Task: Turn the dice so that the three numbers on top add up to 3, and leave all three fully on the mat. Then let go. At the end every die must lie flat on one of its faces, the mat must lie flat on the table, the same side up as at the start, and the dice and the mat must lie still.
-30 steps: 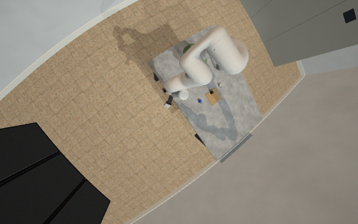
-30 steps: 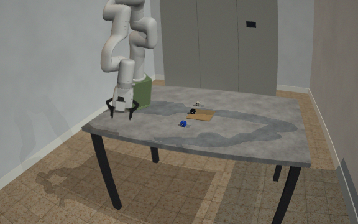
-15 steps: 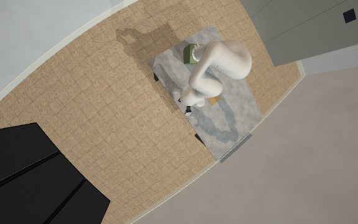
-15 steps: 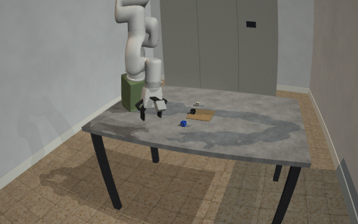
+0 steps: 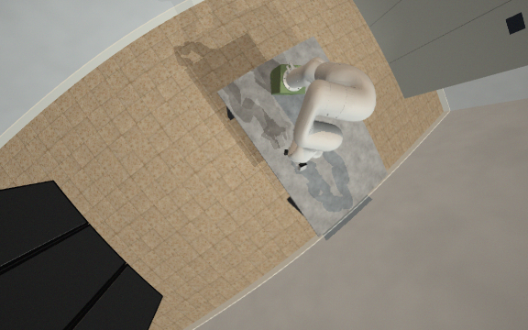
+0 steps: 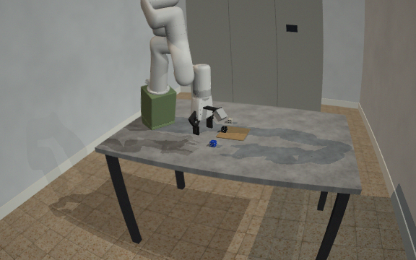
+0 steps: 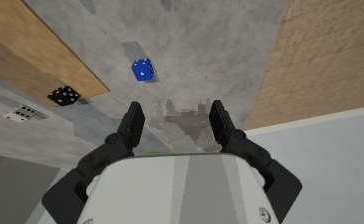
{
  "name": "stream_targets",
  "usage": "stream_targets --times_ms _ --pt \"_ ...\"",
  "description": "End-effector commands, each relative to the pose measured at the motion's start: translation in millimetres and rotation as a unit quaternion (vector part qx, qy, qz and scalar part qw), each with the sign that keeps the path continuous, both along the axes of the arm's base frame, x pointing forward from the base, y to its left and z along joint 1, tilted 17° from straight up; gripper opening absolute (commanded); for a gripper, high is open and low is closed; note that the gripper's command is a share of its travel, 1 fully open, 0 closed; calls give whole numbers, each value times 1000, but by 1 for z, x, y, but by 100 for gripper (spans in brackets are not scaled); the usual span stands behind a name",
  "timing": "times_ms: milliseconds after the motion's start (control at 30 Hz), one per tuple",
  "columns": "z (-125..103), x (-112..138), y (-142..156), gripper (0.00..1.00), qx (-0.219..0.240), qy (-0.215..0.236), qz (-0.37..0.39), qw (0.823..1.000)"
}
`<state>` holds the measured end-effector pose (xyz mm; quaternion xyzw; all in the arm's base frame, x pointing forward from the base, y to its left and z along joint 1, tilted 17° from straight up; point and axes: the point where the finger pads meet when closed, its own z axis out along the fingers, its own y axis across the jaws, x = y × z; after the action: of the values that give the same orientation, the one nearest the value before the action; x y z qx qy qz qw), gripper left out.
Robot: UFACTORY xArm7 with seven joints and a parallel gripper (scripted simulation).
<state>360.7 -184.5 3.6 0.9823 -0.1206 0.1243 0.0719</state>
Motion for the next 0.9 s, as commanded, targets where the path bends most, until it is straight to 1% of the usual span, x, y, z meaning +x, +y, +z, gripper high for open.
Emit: stream_targets --times_ms 0,200,467,500,867 --pt "1 16 25 100 -2 -2 37 999" --pt "1 23 43 100 -2 -2 61 998" --pt "1 24 46 100 -2 -2 65 998" --pt "1 24 46 42 -2 -2 65 998" --pt "1 24 46 42 -2 -2 65 998"
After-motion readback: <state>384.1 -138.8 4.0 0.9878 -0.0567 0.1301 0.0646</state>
